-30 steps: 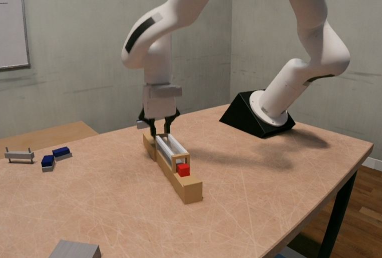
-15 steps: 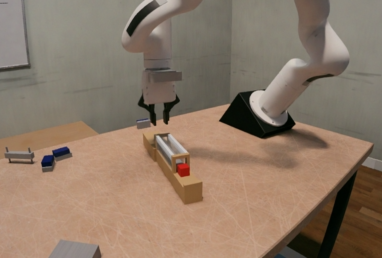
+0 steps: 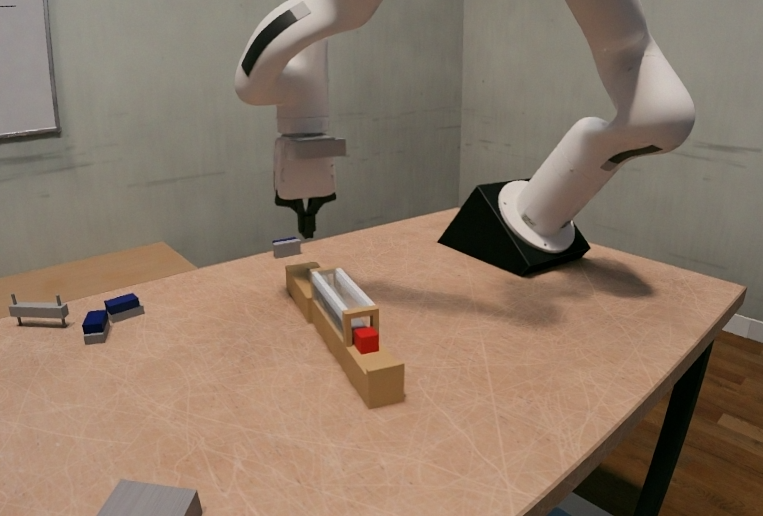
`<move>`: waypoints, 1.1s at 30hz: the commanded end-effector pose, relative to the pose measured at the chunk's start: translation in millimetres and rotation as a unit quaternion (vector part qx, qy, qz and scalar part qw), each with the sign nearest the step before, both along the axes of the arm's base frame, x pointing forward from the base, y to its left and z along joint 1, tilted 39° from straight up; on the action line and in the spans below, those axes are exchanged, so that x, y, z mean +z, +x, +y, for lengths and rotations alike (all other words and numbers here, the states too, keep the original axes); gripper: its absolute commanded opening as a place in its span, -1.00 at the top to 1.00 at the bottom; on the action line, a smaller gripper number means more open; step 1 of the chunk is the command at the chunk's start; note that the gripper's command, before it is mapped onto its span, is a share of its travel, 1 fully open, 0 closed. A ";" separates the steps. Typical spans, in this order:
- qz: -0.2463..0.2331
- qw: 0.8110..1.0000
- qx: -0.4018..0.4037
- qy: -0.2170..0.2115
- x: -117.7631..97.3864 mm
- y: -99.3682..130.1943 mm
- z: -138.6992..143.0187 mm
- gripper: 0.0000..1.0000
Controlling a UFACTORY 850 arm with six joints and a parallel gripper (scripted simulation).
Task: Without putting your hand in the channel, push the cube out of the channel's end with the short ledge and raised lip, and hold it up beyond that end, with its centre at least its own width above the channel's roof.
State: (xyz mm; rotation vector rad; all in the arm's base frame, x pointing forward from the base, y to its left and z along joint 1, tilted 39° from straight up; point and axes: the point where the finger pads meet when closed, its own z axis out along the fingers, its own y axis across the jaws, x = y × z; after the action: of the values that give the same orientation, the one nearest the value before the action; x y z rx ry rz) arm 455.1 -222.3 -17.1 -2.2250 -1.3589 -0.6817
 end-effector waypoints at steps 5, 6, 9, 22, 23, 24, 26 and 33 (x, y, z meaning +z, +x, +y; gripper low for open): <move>0.000 1.000 0.000 0.000 -32.6 7.1 22.3 1.00; 0.000 1.000 0.000 0.000 -33.7 7.3 23.1 1.00; 0.000 1.000 0.000 0.000 -34.1 7.4 23.4 1.00; 0.000 1.000 0.000 0.000 -49.8 11.0 35.5 1.00; 0.000 1.000 0.000 0.000 -51.1 11.3 36.5 1.00; 0.000 1.000 0.000 0.000 -52.1 11.6 37.2 1.00; 0.000 1.000 0.000 0.000 -53.2 11.8 38.1 1.00; 0.000 1.000 0.000 0.000 -51.5 13.0 40.3 1.00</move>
State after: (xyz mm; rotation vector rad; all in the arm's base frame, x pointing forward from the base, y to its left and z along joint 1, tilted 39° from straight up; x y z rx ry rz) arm 466.5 -182.8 -70.3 -2.2239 -1.3577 -0.6807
